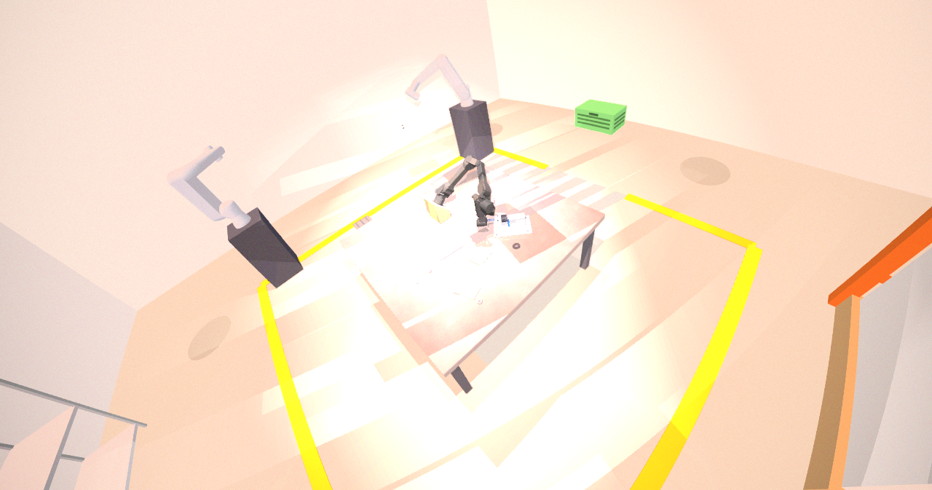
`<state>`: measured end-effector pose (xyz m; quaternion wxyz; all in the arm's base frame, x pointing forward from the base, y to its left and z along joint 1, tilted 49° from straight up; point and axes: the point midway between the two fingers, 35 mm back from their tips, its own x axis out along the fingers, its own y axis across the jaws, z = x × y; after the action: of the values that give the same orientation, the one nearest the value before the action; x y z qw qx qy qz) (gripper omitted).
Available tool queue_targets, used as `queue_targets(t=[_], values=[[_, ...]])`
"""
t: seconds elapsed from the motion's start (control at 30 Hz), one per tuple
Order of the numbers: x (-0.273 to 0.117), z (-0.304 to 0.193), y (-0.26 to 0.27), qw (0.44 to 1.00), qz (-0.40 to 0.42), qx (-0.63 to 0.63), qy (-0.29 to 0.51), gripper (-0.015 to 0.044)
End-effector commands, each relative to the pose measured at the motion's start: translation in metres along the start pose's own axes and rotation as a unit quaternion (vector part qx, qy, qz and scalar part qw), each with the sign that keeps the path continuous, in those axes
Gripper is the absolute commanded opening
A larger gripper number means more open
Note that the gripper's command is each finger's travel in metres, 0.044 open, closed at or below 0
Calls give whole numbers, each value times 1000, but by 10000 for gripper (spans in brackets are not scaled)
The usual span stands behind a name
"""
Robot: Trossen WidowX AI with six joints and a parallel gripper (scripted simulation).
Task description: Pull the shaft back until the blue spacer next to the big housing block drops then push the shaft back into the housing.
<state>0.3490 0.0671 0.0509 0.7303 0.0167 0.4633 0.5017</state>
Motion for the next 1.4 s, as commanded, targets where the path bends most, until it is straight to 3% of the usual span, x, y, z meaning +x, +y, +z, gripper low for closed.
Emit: queue_targets(t=[0.0,1.37], values=[[0,0,0,1000,0,0,0,0],[0,10,0,1000,0,-2,0,0]])
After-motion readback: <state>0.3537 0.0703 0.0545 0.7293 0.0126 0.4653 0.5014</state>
